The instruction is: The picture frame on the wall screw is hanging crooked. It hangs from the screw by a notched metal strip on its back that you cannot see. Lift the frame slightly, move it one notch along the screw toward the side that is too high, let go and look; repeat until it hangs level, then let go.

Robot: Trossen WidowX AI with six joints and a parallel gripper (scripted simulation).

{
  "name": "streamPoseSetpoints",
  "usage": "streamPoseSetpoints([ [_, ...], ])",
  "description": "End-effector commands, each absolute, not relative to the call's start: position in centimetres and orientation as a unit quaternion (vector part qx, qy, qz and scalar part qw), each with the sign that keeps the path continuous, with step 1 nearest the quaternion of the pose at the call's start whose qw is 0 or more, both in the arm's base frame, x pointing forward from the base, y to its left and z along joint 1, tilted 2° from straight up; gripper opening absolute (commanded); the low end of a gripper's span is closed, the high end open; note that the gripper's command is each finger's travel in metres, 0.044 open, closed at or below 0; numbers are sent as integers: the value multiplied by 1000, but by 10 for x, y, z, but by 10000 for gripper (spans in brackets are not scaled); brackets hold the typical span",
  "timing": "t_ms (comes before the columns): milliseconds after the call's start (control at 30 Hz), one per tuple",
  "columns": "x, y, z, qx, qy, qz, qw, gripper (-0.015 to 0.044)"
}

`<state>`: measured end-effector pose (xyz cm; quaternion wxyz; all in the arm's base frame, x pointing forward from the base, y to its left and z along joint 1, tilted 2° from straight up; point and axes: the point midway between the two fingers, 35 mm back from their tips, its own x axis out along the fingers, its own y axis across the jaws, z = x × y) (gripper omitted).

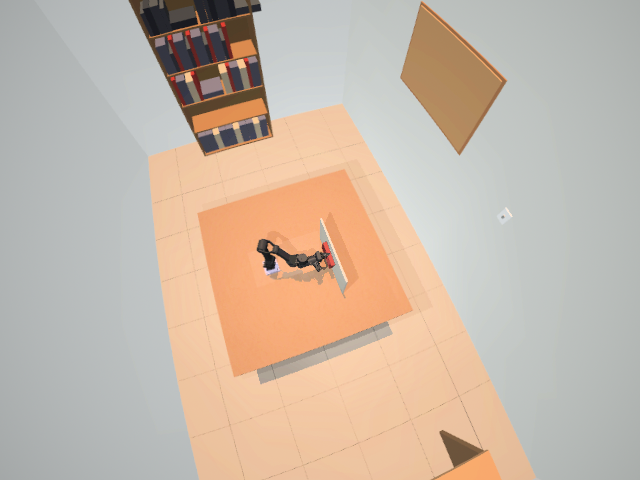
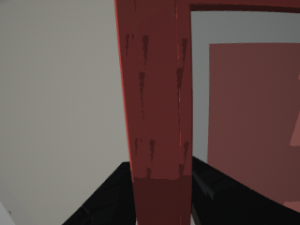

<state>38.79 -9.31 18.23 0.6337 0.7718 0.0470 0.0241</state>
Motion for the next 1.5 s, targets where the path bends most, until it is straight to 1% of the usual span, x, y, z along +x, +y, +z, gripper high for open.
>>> streamPoseSetpoints([
  [0,388,-93,182,764,46,25,644,0],
  [1167,388,-92,182,703,43,28,709,0],
  [1467,388,-92,182,709,44,28,703,236],
])
